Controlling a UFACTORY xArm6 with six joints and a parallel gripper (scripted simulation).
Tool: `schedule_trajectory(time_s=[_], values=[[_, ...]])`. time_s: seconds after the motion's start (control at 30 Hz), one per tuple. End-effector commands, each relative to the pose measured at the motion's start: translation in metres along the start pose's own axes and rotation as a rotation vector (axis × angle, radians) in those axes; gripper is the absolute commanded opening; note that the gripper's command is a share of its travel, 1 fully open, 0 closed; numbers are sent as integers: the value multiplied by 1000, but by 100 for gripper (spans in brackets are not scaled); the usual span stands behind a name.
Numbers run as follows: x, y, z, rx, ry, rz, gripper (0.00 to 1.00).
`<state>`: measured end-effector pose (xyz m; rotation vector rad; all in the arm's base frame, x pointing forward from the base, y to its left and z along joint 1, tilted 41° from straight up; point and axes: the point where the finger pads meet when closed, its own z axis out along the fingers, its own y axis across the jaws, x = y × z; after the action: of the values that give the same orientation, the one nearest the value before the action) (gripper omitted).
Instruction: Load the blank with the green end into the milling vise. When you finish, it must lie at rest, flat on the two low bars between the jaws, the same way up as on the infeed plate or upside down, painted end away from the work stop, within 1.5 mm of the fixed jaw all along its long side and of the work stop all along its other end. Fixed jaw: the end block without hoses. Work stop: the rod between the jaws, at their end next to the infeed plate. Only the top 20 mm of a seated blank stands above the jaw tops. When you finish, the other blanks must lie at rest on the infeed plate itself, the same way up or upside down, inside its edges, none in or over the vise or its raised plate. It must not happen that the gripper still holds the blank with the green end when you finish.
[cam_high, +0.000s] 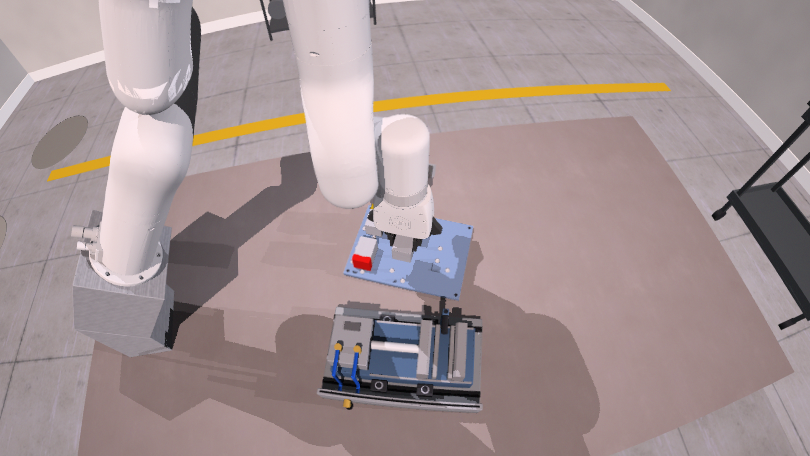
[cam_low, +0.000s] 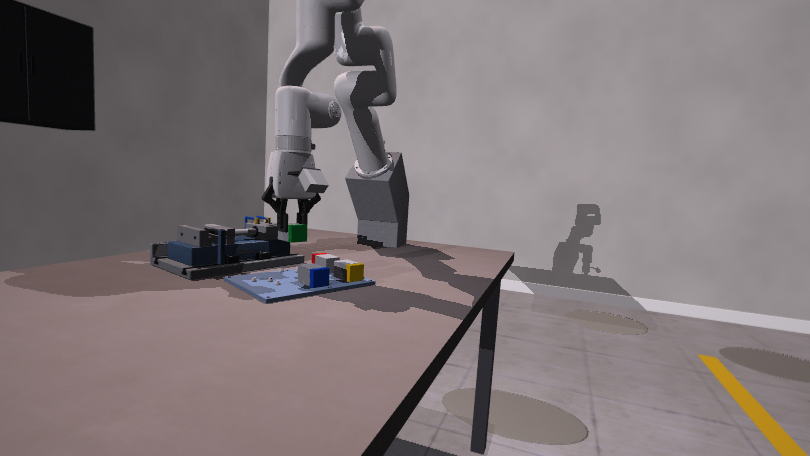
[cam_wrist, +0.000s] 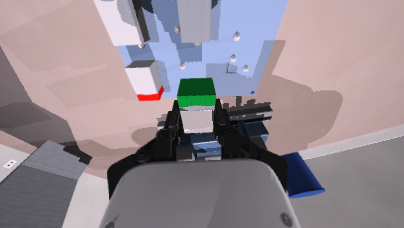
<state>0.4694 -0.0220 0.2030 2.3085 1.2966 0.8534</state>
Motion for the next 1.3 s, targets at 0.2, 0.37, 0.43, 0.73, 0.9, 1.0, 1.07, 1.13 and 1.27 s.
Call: schedule_trajectory(time_s=[0.2,0.37,0.43,0.73,0.9,1.0,1.07,1.13,1.27], values=[[1,1,-13,-3,-10,0,0],[2,1,-36,-7,-21,0,0],[3,1,-45,-8,-25,1,0],[3,0,-54,-9,-30,1,0],[3,1,-56,-9,-28,1,0],[4,1,-59,-9,-29,1,0],[4,0,-61,-9,-29,1,0],[4,0,-61,-9,-29,1,0],[4,0,-61,-9,-29,1,0]])
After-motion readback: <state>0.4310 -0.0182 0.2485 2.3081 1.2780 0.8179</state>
